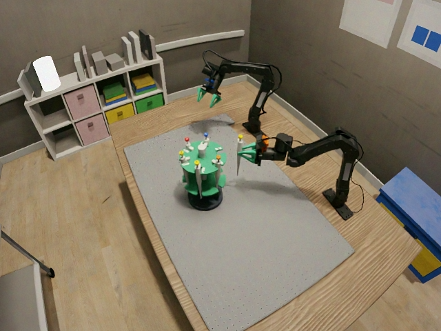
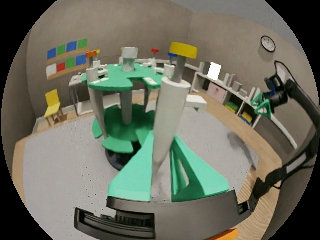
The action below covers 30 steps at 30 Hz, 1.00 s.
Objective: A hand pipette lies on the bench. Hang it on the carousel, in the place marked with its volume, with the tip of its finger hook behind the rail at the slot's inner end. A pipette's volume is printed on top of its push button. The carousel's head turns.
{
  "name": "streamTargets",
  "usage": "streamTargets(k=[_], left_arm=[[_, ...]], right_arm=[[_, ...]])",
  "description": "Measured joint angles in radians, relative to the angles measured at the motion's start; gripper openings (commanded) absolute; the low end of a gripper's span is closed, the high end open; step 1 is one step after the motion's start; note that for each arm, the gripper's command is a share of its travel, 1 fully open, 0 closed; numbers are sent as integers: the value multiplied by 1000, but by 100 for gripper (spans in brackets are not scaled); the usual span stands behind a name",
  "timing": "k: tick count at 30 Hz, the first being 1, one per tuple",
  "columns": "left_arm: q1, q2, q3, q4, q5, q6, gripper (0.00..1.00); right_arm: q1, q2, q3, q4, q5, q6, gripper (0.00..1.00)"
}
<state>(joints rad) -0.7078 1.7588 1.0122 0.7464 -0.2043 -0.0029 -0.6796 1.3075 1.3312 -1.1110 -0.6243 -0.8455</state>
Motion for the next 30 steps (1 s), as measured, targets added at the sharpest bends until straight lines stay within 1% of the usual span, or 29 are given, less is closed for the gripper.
streamTargets(k=[30], left_arm=[[0, -8, 0, -16, 0, 0, 12]], right_arm=[[0, 0, 0, 0, 0, 0, 100]])
